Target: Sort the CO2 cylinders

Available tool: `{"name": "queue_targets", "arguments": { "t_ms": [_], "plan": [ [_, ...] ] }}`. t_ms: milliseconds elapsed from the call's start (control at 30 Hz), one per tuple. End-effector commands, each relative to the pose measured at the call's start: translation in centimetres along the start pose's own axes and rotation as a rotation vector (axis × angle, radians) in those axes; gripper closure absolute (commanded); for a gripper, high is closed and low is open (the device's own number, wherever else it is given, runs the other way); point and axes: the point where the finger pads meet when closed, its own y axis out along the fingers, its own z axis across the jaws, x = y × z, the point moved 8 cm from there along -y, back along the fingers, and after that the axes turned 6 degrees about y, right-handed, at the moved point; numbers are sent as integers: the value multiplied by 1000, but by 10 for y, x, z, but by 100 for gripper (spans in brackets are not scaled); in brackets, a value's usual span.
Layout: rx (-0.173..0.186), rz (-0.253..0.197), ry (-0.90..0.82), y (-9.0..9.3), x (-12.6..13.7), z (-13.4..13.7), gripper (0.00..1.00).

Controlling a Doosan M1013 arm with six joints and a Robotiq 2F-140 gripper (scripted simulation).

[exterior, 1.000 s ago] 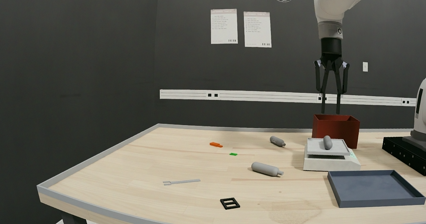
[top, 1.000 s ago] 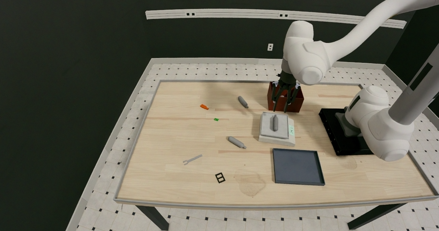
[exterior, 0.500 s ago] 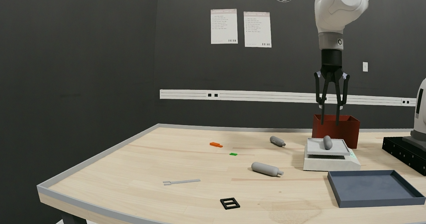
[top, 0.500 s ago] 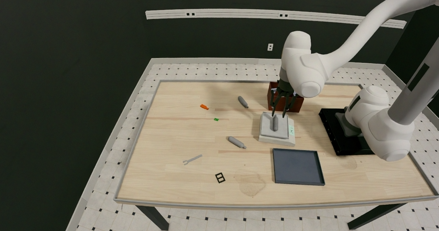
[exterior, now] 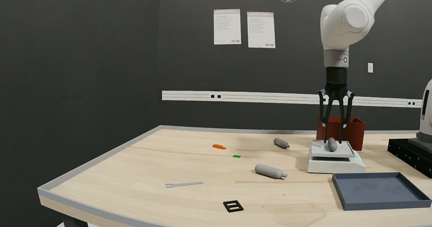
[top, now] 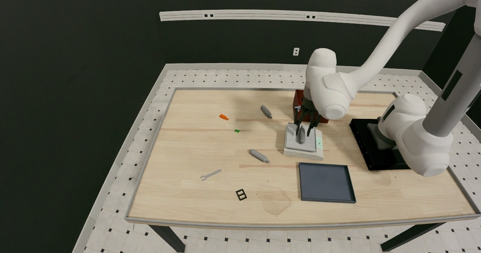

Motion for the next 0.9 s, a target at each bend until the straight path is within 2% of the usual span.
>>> {"name": "queue_targets", "arguments": {
  "t_ms": [0, 200, 667, 700, 867],
  "plan": [
    [-2, -1, 0, 6, 0, -1, 61],
    [-2, -1, 0, 13, 0, -1, 61],
    [-2, -1, 0, 13, 0, -1, 61],
    [-2, -1, 0, 13, 0, -1, 90],
    [-2, -1, 0, 13, 0, -1, 90]
  ]
}}
